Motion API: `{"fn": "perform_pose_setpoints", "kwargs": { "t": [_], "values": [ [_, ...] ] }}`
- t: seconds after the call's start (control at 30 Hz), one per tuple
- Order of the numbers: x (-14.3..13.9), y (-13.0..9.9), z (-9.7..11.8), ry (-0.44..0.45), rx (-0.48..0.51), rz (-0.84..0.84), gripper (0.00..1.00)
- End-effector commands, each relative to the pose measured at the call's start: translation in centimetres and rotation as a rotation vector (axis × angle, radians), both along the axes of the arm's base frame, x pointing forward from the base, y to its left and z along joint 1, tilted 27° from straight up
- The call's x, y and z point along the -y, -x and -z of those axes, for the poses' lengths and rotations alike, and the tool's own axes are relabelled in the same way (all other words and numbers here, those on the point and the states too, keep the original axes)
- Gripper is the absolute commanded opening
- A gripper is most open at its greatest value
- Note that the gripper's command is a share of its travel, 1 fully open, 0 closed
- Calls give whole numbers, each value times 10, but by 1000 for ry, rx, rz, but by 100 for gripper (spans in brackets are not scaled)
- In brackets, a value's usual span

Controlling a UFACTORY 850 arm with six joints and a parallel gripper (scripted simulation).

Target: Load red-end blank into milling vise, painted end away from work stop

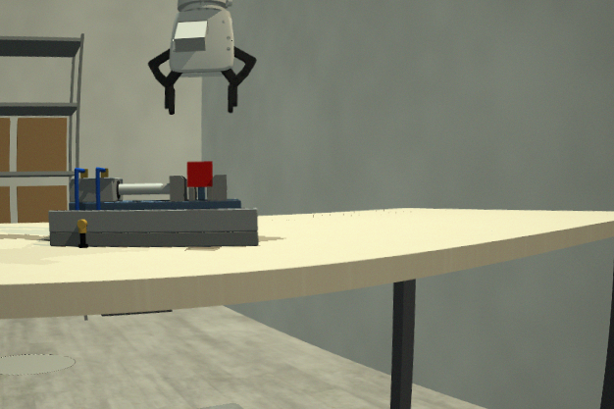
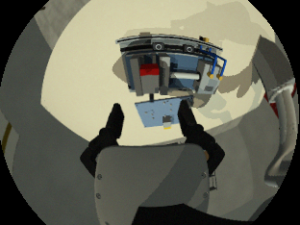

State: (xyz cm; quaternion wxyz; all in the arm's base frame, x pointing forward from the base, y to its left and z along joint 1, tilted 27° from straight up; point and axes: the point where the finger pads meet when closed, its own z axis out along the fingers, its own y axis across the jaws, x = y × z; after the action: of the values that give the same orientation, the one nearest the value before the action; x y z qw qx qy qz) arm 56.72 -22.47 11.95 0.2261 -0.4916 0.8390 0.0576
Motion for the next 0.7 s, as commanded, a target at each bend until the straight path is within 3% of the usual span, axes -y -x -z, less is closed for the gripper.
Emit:
{"fn": "perform_pose_setpoints", "kwargs": {
  "t": [0.0,0.4,0.67],
  "values": [
    [0,1,-2,-1,-1,0,100],
    [13,13,-35,-1,-1,0,100],
    [12,12,-34,-1,-1,0,100]
  ]
}}
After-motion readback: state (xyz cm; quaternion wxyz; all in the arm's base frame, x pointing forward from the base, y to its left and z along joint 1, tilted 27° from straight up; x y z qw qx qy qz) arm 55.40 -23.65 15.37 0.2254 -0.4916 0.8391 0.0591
